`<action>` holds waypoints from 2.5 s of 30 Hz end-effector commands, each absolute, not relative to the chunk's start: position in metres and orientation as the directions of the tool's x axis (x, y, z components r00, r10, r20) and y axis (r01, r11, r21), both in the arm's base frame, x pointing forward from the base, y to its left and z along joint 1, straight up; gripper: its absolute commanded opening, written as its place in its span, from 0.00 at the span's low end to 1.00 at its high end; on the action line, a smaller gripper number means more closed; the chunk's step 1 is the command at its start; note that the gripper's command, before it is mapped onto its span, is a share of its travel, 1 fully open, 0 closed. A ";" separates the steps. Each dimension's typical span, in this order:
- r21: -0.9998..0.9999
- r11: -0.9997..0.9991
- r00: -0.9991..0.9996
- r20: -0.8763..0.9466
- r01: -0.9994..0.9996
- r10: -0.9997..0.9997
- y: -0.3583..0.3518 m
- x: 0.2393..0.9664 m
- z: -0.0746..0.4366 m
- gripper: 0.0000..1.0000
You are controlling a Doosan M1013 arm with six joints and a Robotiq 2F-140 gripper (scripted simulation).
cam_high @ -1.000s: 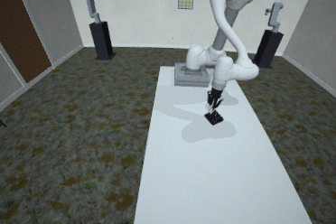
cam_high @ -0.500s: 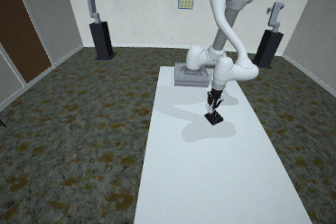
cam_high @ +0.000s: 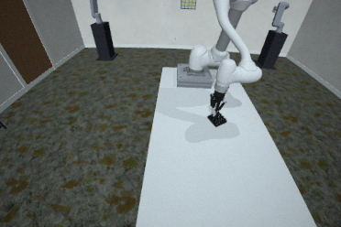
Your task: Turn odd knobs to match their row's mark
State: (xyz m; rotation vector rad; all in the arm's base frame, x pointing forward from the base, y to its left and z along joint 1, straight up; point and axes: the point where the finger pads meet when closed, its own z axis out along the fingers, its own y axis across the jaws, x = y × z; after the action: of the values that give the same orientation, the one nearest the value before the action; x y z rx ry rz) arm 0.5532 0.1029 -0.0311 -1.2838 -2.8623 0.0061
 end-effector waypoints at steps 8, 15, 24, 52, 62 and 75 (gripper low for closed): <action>-0.005 0.665 -0.665 0.003 0.747 0.747 0.103 0.553 -0.032 0.12; -0.005 0.665 -0.665 0.003 0.747 0.747 0.103 0.553 -0.032 0.12; -0.005 0.665 -0.665 0.003 0.747 0.747 0.103 0.553 -0.032 0.12; -0.005 0.665 -0.665 0.003 0.747 0.747 0.103 0.553 -0.032 0.05; -0.005 0.665 -0.665 0.003 0.747 0.747 0.103 0.553 -0.032 0.05; -0.005 0.664 -0.664 0.003 0.747 0.747 0.103 0.553 -0.032 0.05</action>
State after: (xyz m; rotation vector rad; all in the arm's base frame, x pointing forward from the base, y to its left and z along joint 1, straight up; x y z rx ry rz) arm 0.5532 0.1029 -0.0324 -1.2841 -2.8622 0.0061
